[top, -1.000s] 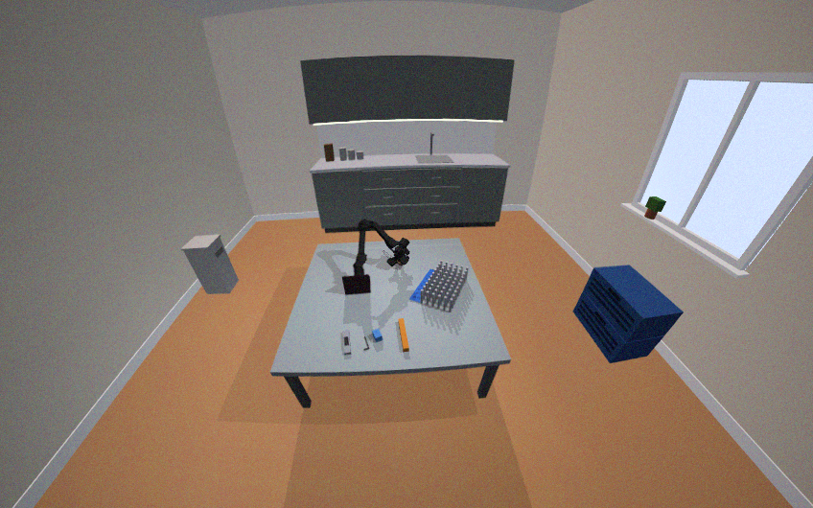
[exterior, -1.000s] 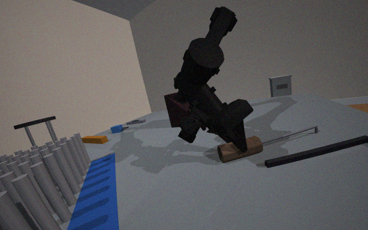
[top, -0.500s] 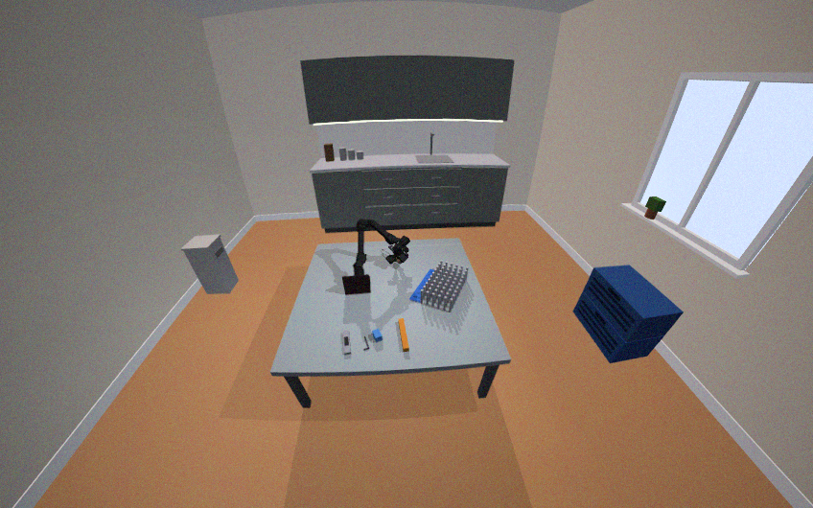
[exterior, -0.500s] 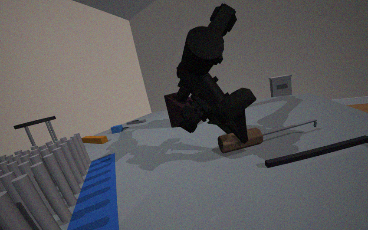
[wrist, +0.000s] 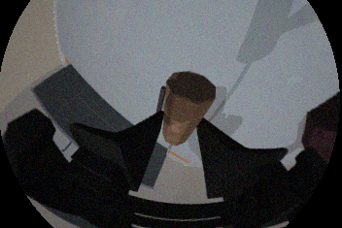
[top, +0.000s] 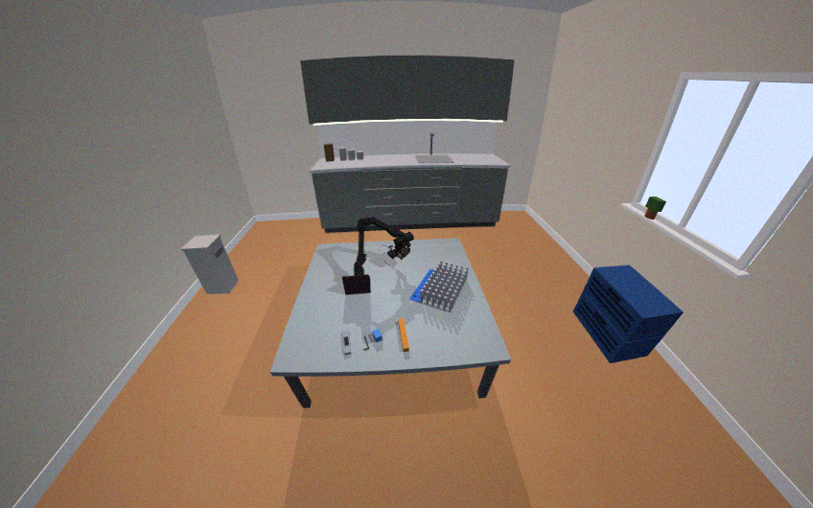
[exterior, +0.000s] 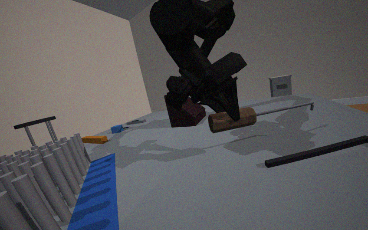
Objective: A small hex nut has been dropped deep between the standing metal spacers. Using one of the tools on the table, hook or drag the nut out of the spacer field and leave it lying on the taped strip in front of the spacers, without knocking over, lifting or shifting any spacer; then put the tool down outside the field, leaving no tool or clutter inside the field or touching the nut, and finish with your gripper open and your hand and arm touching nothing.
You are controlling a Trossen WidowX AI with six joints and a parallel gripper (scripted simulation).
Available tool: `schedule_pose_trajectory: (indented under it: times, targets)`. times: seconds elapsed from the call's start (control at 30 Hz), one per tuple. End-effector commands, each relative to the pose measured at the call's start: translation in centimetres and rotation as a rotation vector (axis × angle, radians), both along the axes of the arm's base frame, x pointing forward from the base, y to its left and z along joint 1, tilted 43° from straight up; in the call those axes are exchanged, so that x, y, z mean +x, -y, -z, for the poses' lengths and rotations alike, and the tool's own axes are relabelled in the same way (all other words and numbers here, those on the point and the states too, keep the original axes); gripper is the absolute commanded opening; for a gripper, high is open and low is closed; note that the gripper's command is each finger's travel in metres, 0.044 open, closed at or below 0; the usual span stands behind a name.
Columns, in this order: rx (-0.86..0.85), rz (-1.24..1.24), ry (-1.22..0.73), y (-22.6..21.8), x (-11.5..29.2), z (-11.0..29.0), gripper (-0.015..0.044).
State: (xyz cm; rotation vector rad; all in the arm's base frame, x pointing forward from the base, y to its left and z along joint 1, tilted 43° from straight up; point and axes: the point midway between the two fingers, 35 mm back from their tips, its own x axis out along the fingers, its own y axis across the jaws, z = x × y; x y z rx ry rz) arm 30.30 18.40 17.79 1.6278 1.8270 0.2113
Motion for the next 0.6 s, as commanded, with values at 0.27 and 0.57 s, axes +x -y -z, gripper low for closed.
schedule_pose_trajectory:
  times: [0.27, 0.57]
  targets:
    - [0.027, 0.006, 0.003, 3.7, -0.1, -4.0, 0.0]
    - [0.058, 0.023, 0.007, 6.1, -0.8, -7.2, 0.0]
